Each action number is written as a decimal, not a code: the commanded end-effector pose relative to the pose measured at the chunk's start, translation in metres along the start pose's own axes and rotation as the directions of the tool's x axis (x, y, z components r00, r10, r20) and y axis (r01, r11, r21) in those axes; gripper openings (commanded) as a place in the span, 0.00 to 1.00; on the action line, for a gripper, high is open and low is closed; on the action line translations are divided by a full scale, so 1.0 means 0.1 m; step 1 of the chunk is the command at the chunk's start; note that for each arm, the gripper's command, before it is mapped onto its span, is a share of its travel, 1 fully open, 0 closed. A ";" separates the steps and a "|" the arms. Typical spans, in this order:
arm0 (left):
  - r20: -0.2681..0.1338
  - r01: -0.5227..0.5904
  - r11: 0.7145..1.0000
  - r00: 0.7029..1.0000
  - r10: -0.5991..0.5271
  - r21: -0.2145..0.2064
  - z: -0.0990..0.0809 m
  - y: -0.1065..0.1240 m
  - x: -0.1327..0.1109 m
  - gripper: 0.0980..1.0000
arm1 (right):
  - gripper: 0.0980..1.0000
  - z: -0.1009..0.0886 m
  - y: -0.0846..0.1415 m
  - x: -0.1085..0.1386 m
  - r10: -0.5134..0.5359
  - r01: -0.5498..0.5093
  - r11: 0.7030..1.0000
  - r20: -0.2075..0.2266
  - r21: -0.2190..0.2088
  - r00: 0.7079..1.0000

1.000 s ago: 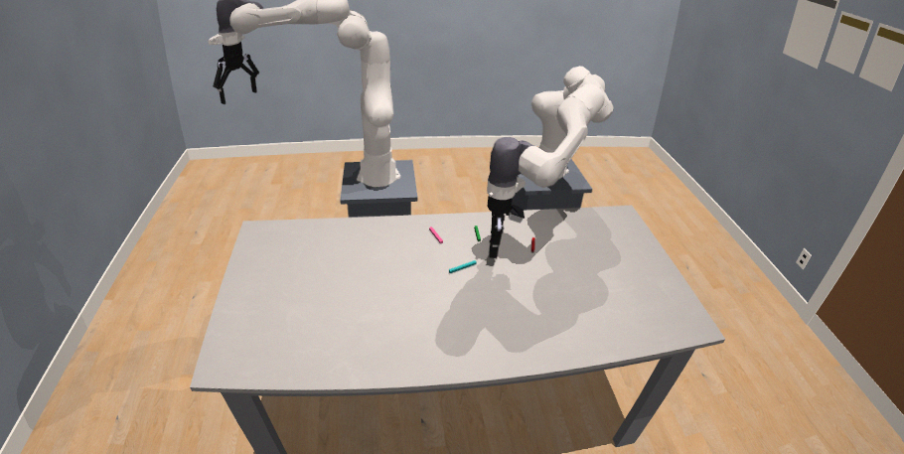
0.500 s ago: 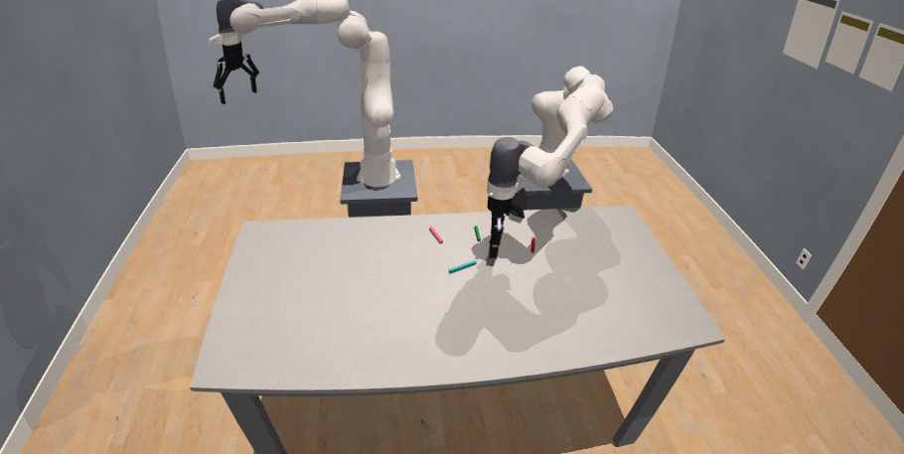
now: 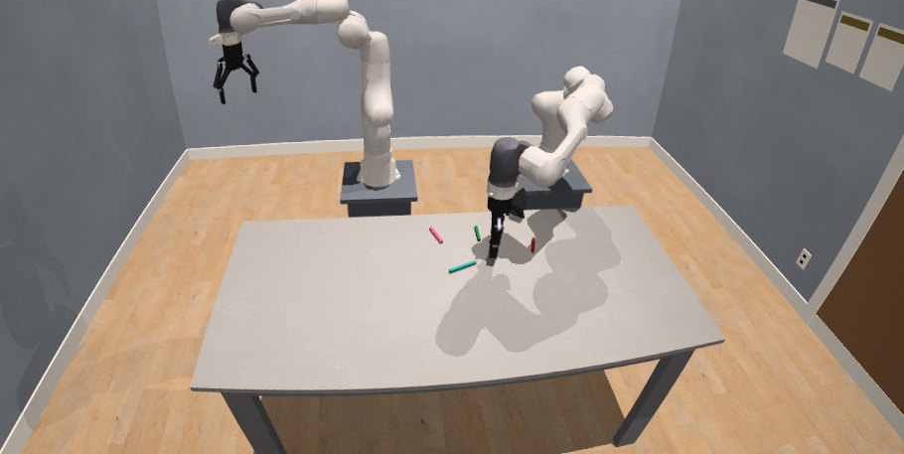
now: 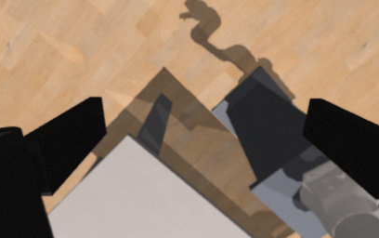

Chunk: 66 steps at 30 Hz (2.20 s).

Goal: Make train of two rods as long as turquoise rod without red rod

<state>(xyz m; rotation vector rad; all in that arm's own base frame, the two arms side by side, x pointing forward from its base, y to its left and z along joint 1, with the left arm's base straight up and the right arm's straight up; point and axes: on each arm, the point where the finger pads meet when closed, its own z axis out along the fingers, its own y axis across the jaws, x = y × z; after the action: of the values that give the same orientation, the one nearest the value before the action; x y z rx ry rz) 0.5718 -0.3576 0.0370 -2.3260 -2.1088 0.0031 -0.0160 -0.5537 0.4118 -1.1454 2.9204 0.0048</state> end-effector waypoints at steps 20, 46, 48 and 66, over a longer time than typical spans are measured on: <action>0.000 0.001 1.000 1.000 -0.001 -0.003 0.00 0.00 0.00 0.15 | 1.00 -0.01 0.01 0.02 -0.005 0.005 1.000 -0.005 0.001 1.000; 0.000 0.001 1.000 1.000 -0.001 -0.003 -0.69 0.00 0.00 0.15 | 1.00 -0.01 0.01 0.02 -0.005 0.005 1.000 -0.005 0.001 1.000; 0.000 0.001 1.000 1.000 -0.001 -0.003 -0.78 0.00 0.00 0.15 | 1.00 -0.01 0.01 0.02 -0.005 0.005 1.000 -0.005 0.001 1.000; 0.000 0.001 1.000 1.000 -0.001 -0.003 -0.90 0.00 0.00 1.00 | 1.00 -0.01 0.01 0.02 -0.005 0.005 1.000 -0.005 0.001 1.000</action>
<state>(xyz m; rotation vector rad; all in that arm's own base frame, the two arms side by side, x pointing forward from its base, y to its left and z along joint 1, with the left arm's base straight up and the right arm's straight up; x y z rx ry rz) 0.5732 -0.3587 0.1264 -2.3247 -2.1187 -0.0055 -0.0160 -0.5537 0.4118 -1.1454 2.9204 0.0048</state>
